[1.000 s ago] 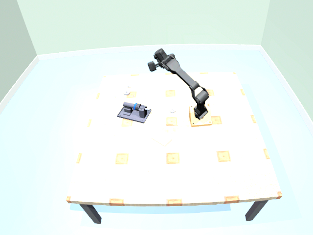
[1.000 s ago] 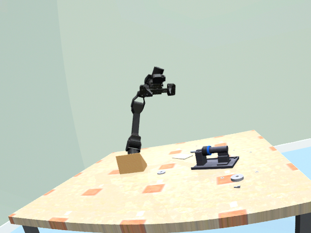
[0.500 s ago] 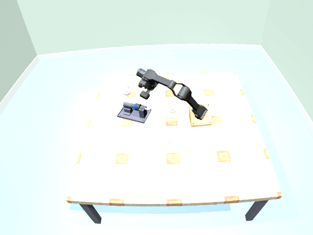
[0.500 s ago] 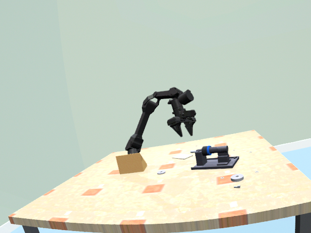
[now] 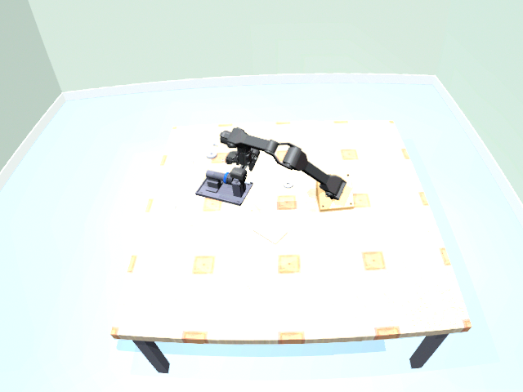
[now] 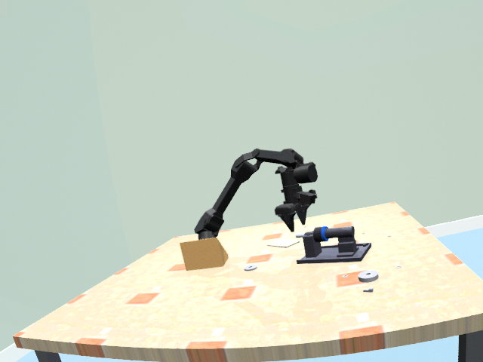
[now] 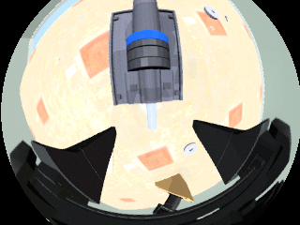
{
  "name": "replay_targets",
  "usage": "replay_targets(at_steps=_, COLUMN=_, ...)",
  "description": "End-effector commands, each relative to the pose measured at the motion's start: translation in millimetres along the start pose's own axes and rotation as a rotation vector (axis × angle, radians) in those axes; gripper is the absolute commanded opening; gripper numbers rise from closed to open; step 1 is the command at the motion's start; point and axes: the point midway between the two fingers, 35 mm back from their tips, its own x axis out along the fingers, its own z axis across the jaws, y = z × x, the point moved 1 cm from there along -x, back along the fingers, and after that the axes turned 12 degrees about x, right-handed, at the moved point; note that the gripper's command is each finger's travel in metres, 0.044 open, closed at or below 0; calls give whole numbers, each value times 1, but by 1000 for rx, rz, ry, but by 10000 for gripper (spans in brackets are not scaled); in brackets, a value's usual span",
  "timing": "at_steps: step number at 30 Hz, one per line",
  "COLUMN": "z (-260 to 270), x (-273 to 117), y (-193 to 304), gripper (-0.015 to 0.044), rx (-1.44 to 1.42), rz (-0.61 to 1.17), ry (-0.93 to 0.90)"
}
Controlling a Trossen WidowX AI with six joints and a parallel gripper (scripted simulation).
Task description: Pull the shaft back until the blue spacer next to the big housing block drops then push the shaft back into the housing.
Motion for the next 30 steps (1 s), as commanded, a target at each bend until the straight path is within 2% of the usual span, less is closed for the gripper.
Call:
replay_targets(at_steps=1, z=2, x=1, y=-1, gripper=440, rx=-6, rz=6, ry=-5)
replay_targets(at_steps=30, z=3, x=1, y=-3, gripper=440, rx=-6, rz=5, ry=-5)
